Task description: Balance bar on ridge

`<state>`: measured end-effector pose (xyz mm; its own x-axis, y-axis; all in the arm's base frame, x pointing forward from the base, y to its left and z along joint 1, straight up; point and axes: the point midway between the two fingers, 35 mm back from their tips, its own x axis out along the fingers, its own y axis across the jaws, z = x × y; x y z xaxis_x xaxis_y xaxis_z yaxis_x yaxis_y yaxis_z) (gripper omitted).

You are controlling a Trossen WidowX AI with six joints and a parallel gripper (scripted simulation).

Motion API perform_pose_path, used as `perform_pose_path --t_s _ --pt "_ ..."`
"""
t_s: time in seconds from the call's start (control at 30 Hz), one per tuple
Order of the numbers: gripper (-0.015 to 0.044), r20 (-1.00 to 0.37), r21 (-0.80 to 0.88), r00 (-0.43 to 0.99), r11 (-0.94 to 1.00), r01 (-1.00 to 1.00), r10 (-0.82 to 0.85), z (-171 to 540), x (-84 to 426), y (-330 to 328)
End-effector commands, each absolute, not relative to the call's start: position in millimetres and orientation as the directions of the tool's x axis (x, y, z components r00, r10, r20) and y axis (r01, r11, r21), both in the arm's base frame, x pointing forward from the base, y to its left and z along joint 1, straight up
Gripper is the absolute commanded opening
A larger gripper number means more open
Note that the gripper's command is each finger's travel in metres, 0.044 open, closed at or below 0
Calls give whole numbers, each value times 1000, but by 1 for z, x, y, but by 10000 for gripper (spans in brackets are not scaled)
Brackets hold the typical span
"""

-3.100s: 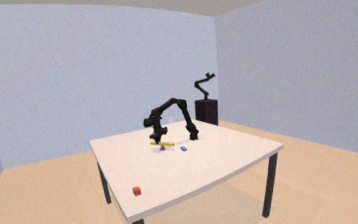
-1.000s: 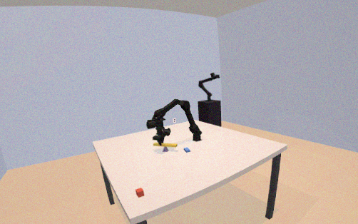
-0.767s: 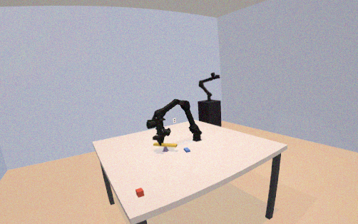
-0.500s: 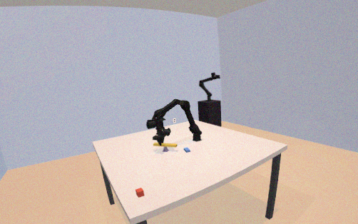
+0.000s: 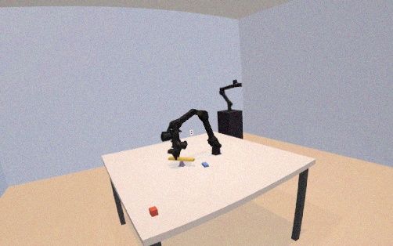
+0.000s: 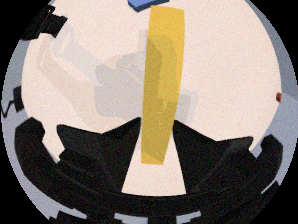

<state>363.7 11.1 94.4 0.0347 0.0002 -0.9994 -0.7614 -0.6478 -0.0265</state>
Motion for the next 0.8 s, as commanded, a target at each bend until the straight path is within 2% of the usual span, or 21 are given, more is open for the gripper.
perform_pose_path --t_s 0.0,0.1,0.43,0.57,0.77 --pt "185 -999 -26 34 -648 -761 0 94 364 11" --pt "185 -999 -26 34 -648 -761 0 94 364 11" --pt "440 -999 -26 34 -648 -761 0 94 364 11" --pt "440 -999 -26 35 -648 -761 0 101 365 11" --pt "440 -999 -27 35 -648 -761 0 168 365 11"
